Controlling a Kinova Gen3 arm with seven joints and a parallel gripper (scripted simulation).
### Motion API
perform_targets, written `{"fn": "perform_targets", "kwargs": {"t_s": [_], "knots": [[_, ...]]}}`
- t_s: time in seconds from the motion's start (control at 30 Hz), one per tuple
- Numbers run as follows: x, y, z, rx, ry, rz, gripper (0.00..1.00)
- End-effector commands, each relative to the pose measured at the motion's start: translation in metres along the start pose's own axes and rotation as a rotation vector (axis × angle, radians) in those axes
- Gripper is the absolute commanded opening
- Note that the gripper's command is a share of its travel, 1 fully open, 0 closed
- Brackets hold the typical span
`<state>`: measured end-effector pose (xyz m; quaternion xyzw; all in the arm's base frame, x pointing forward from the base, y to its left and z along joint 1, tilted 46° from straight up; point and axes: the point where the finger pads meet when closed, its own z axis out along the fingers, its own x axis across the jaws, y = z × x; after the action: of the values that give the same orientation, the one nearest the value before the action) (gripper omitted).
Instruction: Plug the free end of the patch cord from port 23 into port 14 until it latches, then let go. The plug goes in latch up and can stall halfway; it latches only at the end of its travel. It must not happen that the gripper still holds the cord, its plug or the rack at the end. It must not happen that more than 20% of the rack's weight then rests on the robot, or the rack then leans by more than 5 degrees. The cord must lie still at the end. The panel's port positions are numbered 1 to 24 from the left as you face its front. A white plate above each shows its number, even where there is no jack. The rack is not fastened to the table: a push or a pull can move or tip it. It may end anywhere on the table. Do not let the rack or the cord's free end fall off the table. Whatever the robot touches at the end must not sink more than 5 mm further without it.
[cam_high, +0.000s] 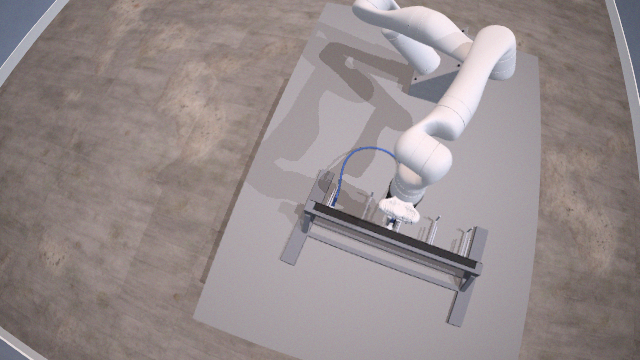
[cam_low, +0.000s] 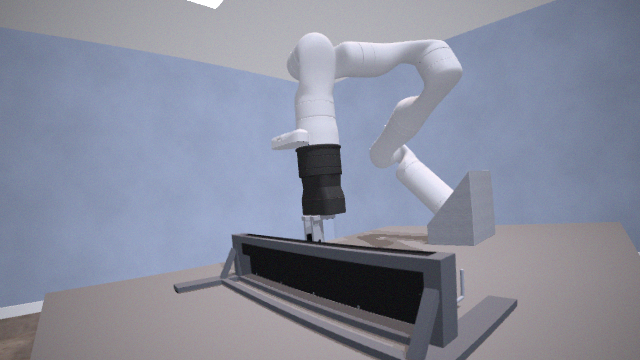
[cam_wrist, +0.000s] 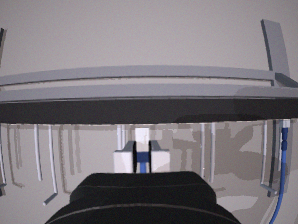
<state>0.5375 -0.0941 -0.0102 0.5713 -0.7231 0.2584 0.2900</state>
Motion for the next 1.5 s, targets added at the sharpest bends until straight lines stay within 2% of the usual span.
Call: {"fn": "perform_targets", "kwargs": {"t_s": [0.0, 1.47], "knots": [[0.002, -0.0017, -0.0039, 0.003, -0.004, 0.011, 0.0], [0.006, 0.0017, -0.0058, -0.006, 0.0, 0.015, 0.0]]}}
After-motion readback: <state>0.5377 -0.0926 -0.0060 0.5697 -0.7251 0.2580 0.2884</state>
